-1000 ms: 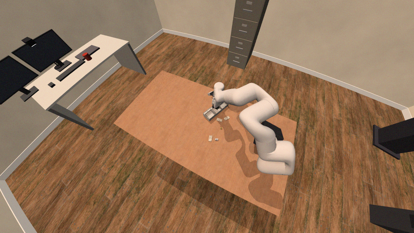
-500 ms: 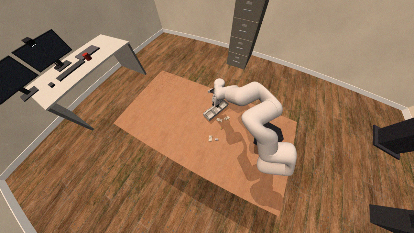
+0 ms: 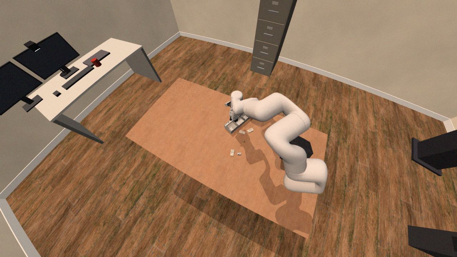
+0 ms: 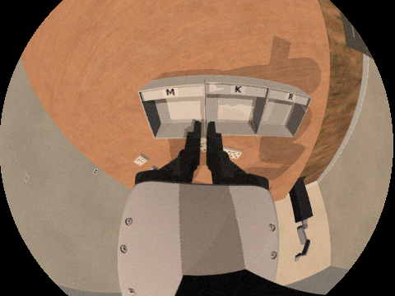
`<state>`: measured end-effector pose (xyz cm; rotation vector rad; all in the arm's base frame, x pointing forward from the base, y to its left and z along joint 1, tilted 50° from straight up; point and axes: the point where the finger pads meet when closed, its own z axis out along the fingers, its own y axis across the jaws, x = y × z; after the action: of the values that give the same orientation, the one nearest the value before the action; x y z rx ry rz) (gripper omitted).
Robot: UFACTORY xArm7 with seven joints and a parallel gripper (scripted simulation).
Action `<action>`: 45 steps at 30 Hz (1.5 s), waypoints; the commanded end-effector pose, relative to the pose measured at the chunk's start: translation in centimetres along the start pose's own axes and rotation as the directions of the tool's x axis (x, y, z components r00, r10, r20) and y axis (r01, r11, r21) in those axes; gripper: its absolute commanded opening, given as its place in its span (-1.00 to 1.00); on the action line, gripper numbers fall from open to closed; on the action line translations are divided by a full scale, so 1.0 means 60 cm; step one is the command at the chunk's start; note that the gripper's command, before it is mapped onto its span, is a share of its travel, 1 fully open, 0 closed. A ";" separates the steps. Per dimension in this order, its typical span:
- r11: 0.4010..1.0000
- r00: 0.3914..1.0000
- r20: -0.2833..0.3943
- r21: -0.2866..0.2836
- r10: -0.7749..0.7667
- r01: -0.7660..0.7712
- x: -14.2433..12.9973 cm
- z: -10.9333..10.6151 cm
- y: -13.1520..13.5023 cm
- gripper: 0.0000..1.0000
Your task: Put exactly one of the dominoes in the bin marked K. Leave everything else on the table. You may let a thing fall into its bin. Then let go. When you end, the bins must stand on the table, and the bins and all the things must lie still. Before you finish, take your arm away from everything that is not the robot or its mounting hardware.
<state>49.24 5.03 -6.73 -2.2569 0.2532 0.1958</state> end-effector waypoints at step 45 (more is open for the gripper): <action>1.000 1.000 -0.007 -0.002 0.003 -0.003 -0.004 0.094 -0.058 -0.85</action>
<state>49.38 11.74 -7.69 -2.2576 0.2573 0.1951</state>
